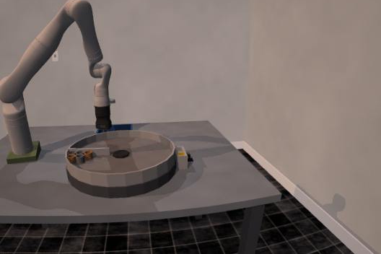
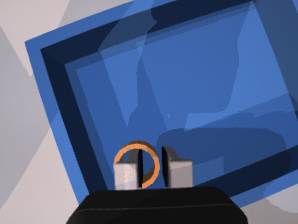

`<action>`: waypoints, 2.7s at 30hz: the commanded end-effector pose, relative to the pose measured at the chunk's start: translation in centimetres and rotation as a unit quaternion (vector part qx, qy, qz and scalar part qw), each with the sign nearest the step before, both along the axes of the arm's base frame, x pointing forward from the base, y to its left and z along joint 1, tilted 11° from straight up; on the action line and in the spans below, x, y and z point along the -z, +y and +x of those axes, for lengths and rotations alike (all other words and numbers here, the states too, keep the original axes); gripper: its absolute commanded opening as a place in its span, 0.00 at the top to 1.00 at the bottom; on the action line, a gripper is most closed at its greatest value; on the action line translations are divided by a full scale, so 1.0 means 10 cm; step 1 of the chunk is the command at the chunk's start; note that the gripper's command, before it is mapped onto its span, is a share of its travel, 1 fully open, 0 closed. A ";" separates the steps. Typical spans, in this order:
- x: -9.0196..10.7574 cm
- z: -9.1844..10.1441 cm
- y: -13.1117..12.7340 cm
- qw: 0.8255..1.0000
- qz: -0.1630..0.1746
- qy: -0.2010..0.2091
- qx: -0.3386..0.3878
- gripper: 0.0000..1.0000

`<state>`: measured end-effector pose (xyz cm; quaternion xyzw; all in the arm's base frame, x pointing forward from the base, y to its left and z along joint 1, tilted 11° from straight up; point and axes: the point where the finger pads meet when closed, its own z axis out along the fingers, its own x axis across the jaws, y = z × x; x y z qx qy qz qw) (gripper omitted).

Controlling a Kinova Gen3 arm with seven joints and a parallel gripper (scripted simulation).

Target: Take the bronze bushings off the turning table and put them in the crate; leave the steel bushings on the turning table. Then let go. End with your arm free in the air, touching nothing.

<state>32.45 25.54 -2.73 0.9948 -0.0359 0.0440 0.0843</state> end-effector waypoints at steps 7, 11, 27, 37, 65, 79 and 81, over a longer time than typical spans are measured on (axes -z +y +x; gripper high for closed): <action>-0.01 0.00 0.01 1.000 0.001 -0.001 0.000 0.58; -0.01 0.00 0.01 1.000 0.001 -0.001 0.000 0.58; -0.02 0.00 0.01 1.000 0.001 -0.001 0.000 0.58; -0.06 0.00 0.02 1.000 0.001 -0.001 0.000 0.58; -0.17 -0.01 0.03 1.000 0.001 -0.001 0.000 0.58; -0.20 -0.01 0.04 1.000 0.000 0.000 0.000 0.58; -0.22 -0.01 0.04 1.000 0.000 0.000 0.000 0.58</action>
